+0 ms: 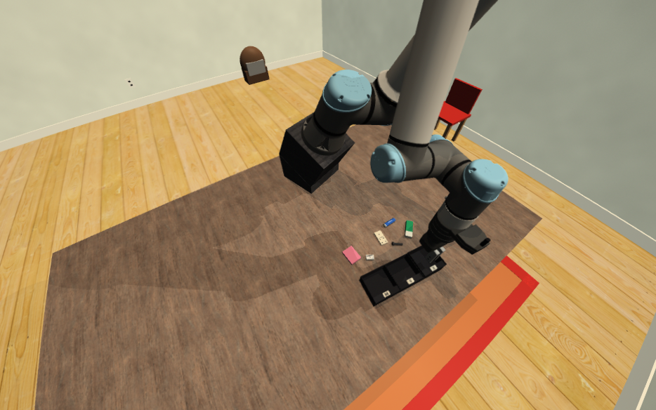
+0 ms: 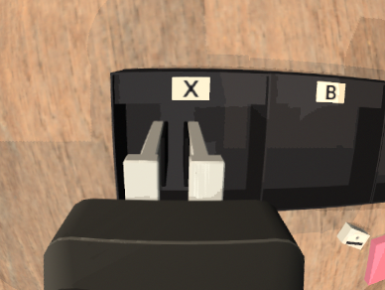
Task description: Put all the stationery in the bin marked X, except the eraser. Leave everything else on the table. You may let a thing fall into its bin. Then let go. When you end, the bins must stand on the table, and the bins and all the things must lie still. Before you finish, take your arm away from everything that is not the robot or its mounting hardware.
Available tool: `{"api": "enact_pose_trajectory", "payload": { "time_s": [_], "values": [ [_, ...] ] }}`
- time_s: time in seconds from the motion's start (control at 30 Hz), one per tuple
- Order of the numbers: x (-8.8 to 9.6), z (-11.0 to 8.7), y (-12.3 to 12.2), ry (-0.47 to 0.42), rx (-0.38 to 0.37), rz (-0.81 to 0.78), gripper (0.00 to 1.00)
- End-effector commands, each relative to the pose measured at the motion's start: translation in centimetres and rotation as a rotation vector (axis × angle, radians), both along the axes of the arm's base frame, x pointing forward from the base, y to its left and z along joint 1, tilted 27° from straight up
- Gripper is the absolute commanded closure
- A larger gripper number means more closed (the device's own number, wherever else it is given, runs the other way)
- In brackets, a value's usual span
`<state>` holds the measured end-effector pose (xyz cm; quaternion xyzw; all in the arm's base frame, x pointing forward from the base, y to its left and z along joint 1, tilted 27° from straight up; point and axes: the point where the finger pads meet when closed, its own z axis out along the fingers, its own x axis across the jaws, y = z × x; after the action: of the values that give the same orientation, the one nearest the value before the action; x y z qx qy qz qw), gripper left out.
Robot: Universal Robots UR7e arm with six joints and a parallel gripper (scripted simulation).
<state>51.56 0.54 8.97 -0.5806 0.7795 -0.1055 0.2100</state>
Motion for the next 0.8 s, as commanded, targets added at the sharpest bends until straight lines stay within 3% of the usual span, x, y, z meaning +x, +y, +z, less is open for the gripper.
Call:
{"api": "enact_pose_trajectory", "payload": {
  "time_s": [0.0, 0.23, 0.77],
  "values": [
    [0.5, -0.8, 0.1, -0.003, -0.001, -0.001, 0.69],
    [1.4, -2.5, 0.2, -0.003, -0.001, -0.001, 0.69],
    [1.4, -2.5, 0.2, -0.003, -0.001, -0.001, 0.69]
  ]
}}
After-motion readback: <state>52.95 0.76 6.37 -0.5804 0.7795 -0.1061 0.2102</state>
